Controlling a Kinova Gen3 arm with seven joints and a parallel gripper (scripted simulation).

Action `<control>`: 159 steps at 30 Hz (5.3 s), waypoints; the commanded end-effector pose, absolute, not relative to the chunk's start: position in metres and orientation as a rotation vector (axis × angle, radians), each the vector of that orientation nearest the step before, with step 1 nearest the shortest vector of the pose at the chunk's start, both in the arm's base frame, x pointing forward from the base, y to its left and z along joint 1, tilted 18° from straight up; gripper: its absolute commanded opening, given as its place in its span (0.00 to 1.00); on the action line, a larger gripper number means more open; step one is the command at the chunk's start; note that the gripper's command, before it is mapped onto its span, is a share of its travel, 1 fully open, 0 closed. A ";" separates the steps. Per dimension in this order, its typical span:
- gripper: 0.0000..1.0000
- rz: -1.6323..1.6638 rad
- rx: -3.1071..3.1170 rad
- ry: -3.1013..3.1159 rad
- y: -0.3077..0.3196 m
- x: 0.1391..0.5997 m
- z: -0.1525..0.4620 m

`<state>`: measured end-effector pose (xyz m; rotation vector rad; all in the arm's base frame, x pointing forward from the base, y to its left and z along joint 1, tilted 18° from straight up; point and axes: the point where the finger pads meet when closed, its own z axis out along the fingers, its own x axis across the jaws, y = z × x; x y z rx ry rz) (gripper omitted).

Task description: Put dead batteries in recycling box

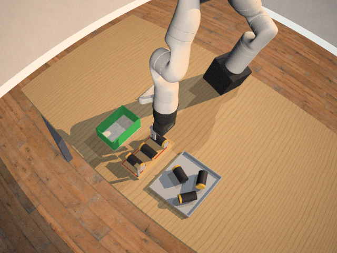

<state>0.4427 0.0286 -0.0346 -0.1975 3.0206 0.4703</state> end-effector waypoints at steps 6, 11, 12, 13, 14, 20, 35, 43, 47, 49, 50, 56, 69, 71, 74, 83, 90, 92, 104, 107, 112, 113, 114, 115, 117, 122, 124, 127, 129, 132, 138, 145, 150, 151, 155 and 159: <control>0.90 0.481 -0.206 3.031 0.033 0.439 -0.041; 0.90 0.481 -0.206 3.031 0.033 0.439 -0.041; 0.90 0.481 -0.206 3.031 0.033 0.439 -0.041; 0.90 0.481 -0.206 3.031 0.033 0.439 -0.041; 0.90 0.481 -0.206 3.031 0.033 0.439 -0.041; 0.90 0.481 -0.206 3.031 0.033 0.439 -0.041; 0.90 0.481 -0.206 3.031 0.033 0.439 -0.041; 0.90 0.481 -0.206 3.031 0.033 0.440 -0.041; 0.90 0.481 -0.206 3.031 0.033 0.440 -0.041; 0.90 0.481 -0.206 3.031 0.033 0.440 -0.041; 0.90 0.481 -0.206 3.031 0.033 0.440 -0.041; 0.90 0.481 -0.206 3.031 0.033 0.440 -0.041; 0.90 0.481 -0.206 3.031 0.033 0.440 -0.041; 0.90 0.481 -0.206 3.031 0.033 0.440 -0.041; 0.90 0.481 -0.206 3.031 0.033 0.440 -0.041; 0.90 0.481 -0.206 3.031 0.035 0.440 -0.046; 0.90 0.481 -0.205 3.031 0.041 0.441 -0.066; 0.90 0.481 -0.205 3.031 0.043 0.441 -0.072; 0.90 0.481 -0.206 3.031 0.046 0.442 -0.081; 0.90 0.481 -0.206 3.031 0.047 0.442 -0.082; 0.90 0.481 -0.206 3.031 0.047 0.442 -0.084; 0.90 0.481 -0.206 3.031 0.047 0.442 -0.084; 0.90 0.481 -0.206 3.031 0.047 0.442 -0.084; 0.90 0.481 -0.206 3.031 0.047 0.442 -0.084; 0.57 0.481 -0.206 3.031 0.047 0.442 -0.084; 0.57 0.481 -0.206 3.031 0.047 0.442 -0.084; 0.57 0.481 -0.206 3.031 0.047 0.442 -0.084; 0.57 0.481 -0.206 3.031 0.047 0.442 -0.084; 0.57 0.481 -0.206 3.031 0.047 0.442 -0.084; 0.57 0.481 -0.206 3.031 0.047 0.442 -0.084; 0.57 0.481 -0.206 3.031 0.047 0.442 -0.084; 0.57 0.481 -0.206 3.031 0.047 0.442 -0.084; 0.57 0.481 -0.206 3.031 0.047 0.442 -0.082; 0.57 0.481 -0.206 3.031 0.046 0.442 -0.080; 0.57 0.481 -0.206 3.031 0.041 0.441 -0.064; 0.57 0.481 -0.206 3.031 0.038 0.441 -0.055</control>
